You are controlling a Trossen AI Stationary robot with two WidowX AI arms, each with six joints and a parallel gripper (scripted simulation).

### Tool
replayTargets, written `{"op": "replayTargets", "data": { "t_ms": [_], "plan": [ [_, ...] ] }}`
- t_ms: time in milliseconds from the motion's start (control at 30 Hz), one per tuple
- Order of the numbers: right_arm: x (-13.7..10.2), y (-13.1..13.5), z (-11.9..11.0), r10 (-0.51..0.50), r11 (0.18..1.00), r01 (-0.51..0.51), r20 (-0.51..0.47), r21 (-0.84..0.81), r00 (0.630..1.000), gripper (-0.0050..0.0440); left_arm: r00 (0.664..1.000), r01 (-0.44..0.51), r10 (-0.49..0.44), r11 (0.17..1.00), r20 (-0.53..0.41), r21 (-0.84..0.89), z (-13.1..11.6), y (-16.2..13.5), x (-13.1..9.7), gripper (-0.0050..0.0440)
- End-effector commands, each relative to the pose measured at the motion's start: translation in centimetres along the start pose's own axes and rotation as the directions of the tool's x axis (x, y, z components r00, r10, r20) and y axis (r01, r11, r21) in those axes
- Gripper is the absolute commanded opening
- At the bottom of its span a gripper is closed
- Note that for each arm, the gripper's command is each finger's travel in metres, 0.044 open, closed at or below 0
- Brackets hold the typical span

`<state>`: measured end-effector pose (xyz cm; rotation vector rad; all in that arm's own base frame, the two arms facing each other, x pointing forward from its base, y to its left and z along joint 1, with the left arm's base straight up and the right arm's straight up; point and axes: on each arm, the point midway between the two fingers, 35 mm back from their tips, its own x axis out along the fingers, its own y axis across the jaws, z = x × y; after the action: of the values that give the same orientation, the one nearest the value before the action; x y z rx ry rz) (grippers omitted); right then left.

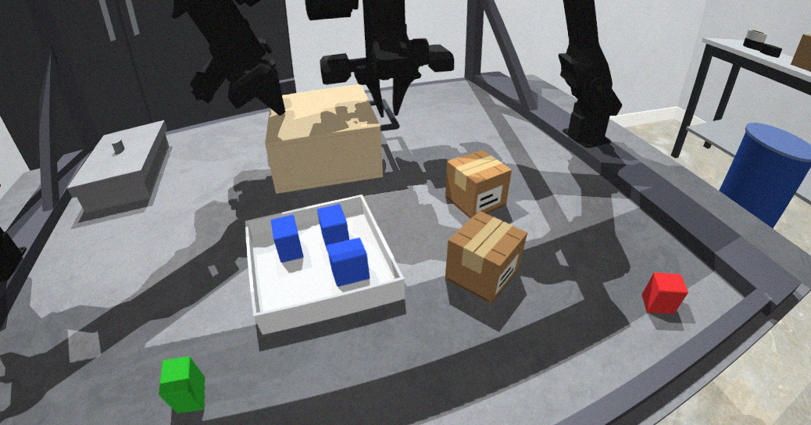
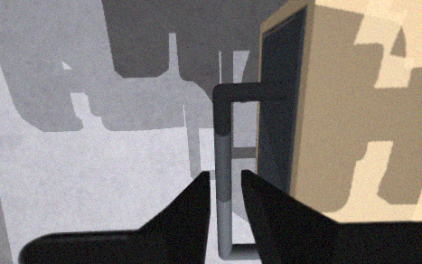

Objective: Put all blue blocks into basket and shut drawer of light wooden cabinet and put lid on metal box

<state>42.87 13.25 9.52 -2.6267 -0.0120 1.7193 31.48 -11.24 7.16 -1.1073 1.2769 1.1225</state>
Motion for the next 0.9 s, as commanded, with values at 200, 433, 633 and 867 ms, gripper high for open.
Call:
{"op": "replayTargets", "data": {
  "t_ms": [200, 433, 633, 867],
  "plan": [
    [-0.4, 0.1, -0.8, -0.003, 1.0, 0.003, -0.022, 0.002, 1.0, -0.005, 0.999, 0.048, -0.048, 0.999, -0.007, -0.004, 0.0, -0.5, -2.2, 0.0087],
    [-0.4, 0.1, -0.8, -0.003, 1.0, 0.003, -0.022, 0.002, 1.0, -0.005, 0.999, 0.05, -0.05, 0.999, -0.007, -0.004, 0.0, -0.5, -4.5, 0.0087],
    [-0.4, 0.1, -0.8, -0.003, 1.0, 0.003, -0.022, 0.002, 1.0, -0.005, 0.999, 0.047, -0.047, 0.999, -0.007, -0.004, 0.0, -0.5, -7.4, 0.0087],
    [-0.4, 0.1, -0.8, -0.003, 1.0, 0.003, -0.022, 0.002, 1.0, -0.005, 1.0, 0.023, -0.023, 1.0, -0.002, -0.004, 0.1, 0.1, -6.5, 0.0087]
  ]
}}
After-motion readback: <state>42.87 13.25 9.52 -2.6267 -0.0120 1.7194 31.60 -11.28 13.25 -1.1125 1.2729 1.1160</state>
